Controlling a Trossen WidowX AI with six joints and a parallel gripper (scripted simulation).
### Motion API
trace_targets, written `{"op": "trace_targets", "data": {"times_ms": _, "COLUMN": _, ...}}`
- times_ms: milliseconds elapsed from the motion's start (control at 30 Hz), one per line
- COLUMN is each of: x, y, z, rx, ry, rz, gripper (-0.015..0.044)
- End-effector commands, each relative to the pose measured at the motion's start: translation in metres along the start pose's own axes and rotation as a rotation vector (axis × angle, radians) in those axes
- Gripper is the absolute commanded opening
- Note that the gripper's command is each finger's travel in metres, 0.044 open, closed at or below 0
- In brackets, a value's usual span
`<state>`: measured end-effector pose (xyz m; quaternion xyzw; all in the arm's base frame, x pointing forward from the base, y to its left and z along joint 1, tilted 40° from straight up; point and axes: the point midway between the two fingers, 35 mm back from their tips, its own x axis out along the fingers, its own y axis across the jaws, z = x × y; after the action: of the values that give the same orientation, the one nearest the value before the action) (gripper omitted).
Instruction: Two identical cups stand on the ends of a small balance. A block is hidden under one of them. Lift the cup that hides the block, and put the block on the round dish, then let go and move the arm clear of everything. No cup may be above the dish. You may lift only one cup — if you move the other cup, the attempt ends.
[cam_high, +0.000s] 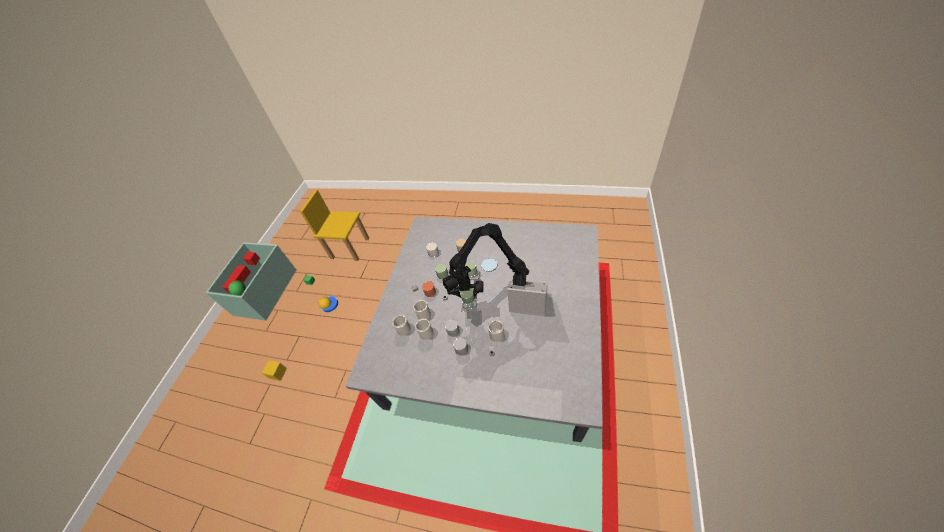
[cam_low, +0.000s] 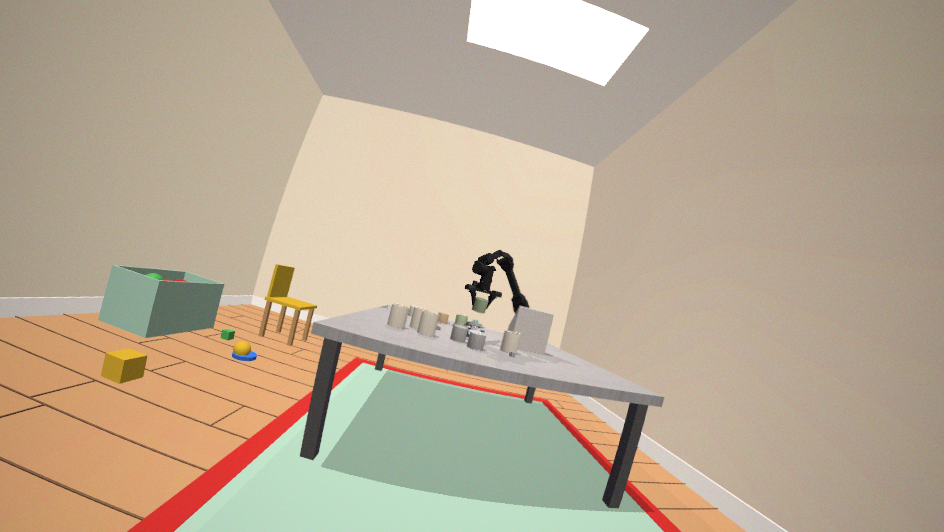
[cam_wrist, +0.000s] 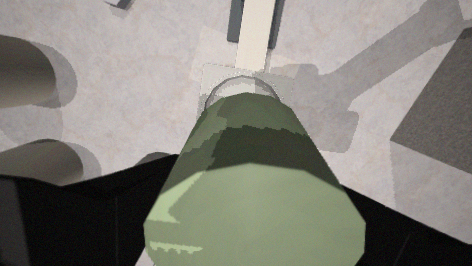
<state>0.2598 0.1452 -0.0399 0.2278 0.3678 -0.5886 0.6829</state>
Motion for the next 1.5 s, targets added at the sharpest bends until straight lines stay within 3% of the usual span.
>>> {"op": "trace_targets", "data": {"times_ms": 0, "x": 0.000, "y": 0.000, "z": 0.000, "rx": -0.001, "ry": 0.000, "rz": 0.001, "gripper": 0.0000}}
{"op": "trace_targets", "data": {"times_ms": 1133, "x": 0.001, "y": 0.000, "z": -0.001, "rx": -0.001, "ry": 0.000, "rz": 0.001, "gripper": 0.0000}}
{"op": "trace_targets", "data": {"times_ms": 1467, "x": 0.026, "y": -0.001, "z": -0.046, "rx": 0.001, "ry": 0.006, "rz": 0.004, "gripper": 0.0000}}
